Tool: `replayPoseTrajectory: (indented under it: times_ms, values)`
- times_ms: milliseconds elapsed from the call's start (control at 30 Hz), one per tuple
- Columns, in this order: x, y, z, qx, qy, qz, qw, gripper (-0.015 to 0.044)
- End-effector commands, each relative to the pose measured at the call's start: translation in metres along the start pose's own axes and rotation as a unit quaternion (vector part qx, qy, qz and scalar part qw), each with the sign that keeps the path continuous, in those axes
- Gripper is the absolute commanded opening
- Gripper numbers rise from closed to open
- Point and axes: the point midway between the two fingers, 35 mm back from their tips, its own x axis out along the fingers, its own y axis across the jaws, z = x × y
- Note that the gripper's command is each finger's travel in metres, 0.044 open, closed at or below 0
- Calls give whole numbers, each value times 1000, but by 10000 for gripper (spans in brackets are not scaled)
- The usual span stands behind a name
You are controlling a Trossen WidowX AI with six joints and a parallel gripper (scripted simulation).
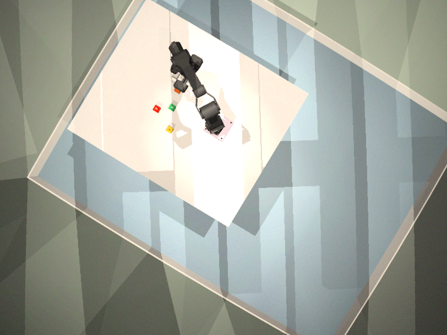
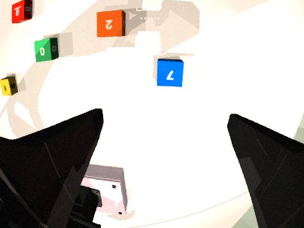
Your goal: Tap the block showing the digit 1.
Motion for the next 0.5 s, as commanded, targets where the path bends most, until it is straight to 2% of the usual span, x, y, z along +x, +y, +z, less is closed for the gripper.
replayPoseTrajectory:
  times_ms: [0, 233, 467]
  values:
    - [0, 8, 4, -1, -1, 2, 1000, 400]
    - [-1, 89, 35, -1, -2, 7, 1000, 400]
    - [-3, 169, 41, -1, -3, 11, 1000, 400]
